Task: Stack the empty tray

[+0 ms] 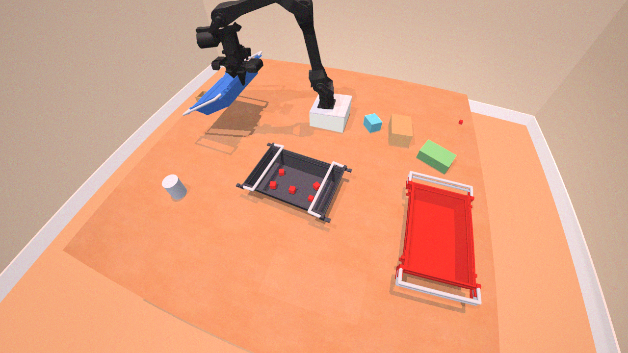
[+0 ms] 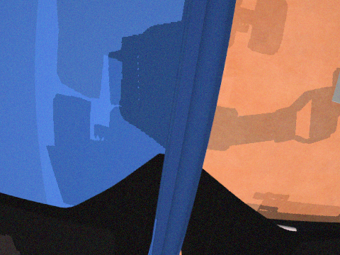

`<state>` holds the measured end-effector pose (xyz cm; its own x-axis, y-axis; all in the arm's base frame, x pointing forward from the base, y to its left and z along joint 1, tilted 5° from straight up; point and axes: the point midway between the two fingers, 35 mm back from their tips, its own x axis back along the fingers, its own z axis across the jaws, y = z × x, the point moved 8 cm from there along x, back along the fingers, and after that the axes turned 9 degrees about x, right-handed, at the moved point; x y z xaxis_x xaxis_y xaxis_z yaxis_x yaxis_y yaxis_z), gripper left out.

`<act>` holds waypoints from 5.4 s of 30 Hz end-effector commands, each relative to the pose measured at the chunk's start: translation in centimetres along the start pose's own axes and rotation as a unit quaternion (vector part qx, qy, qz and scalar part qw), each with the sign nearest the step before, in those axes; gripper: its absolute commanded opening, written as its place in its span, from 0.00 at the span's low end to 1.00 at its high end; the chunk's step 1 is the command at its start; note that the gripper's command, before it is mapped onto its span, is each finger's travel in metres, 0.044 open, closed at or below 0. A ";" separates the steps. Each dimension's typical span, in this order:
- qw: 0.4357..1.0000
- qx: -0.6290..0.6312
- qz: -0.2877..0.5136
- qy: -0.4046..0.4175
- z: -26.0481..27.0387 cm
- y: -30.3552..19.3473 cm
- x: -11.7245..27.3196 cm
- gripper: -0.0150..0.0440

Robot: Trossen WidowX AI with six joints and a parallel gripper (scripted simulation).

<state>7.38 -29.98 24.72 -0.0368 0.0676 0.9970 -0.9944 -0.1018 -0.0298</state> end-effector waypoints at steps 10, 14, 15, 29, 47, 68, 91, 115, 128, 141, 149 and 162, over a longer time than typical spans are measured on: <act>1.000 0.002 0.001 0.017 0.2 0.0 0.8 0.25; 1.000 0.002 0.001 0.017 0.2 0.0 0.8 0.25; 1.000 0.002 0.001 0.017 0.2 0.0 0.8 0.25; 1.000 0.012 0.001 0.016 0.1 -0.6 0.8 0.25; 0.992 0.128 0.003 0.011 -1.6 -6.9 0.5 0.25; 0.966 0.260 0.004 0.008 -5.1 -13.7 0.3 0.25; 0.916 0.400 0.006 0.006 -10.8 -19.9 0.3 0.25; 0.844 0.537 0.007 0.007 -18.3 -24.5 0.4 0.25; 0.796 0.606 0.008 0.009 -22.9 -26.0 0.5 0.25; 0.745 0.667 0.009 0.011 -27.3 -26.9 0.7 0.25; 0.744 0.668 0.009 0.011 -27.4 -26.9 0.7 0.25; 0.744 0.668 0.009 0.011 -27.4 -26.9 0.7 0.25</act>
<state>31.36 0.00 23.80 -0.0431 0.0671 0.9968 -0.0118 -0.9977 0.0667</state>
